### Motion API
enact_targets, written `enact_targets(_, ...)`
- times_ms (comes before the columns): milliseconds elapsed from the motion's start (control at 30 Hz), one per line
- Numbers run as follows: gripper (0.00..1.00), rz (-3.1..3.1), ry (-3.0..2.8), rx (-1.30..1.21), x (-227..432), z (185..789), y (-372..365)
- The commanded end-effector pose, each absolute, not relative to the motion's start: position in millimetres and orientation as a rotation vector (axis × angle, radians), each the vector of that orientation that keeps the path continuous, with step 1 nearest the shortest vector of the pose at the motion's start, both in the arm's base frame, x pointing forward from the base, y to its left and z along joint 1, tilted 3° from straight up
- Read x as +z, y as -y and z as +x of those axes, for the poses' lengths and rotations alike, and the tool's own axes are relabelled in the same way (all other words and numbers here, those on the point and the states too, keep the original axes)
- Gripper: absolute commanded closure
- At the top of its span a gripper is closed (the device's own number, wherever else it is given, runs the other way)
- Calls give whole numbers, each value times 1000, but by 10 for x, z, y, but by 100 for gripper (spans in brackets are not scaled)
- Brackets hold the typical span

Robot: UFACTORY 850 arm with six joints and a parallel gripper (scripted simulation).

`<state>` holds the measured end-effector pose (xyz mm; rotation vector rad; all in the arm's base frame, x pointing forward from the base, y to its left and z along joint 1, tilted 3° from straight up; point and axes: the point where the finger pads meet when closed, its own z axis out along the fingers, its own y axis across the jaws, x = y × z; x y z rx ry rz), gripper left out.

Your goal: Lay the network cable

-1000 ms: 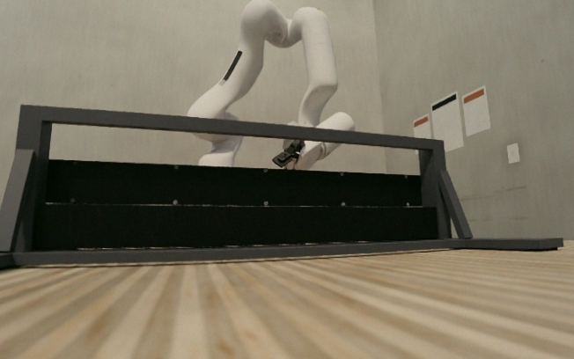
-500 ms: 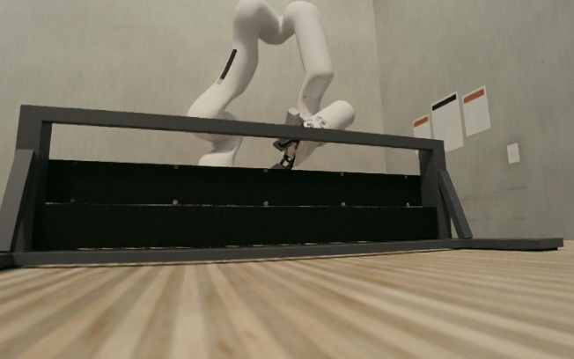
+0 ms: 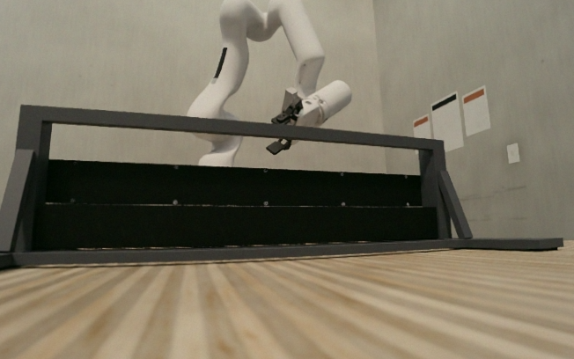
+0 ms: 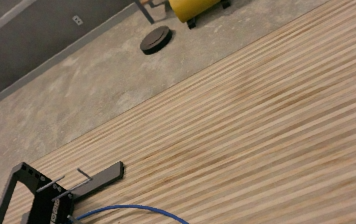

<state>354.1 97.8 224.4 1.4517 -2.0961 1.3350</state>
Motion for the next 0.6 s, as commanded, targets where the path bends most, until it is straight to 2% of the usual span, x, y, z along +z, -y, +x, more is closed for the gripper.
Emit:
enact_targets(0,0,1496,2103,1296,2219,3582,-943)
enact_targets(567,0,2002,2098,761,1818,4042,-431)
